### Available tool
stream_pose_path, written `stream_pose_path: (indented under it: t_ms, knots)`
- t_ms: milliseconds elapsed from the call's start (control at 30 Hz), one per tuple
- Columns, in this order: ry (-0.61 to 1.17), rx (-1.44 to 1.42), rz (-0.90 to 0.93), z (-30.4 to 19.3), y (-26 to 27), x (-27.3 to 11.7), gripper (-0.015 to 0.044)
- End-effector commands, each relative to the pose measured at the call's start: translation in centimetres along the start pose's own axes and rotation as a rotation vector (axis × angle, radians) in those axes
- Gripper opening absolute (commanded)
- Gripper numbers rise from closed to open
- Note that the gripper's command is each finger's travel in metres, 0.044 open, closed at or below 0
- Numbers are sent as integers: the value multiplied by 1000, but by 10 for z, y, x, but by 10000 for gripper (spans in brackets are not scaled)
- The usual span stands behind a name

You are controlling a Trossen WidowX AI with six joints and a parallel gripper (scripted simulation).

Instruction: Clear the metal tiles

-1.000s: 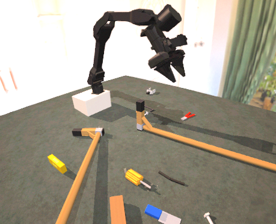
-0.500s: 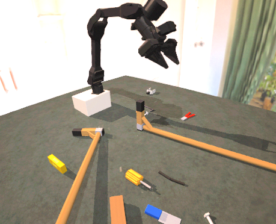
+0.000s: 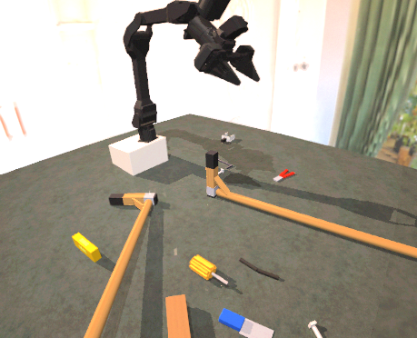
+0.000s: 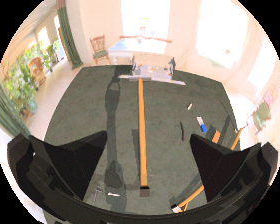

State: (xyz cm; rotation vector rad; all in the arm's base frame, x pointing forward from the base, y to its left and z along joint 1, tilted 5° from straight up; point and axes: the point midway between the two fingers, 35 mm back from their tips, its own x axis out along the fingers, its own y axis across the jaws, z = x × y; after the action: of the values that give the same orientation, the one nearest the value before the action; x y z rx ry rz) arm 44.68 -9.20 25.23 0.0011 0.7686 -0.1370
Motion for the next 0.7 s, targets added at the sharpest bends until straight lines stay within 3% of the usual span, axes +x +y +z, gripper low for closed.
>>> stream_pose_path:
  t_ms: [0,667]
  knots:
    - [-38,10,1,0,-1,-16,440]
    - [-183,22,-13,-10,-3,-71,440]
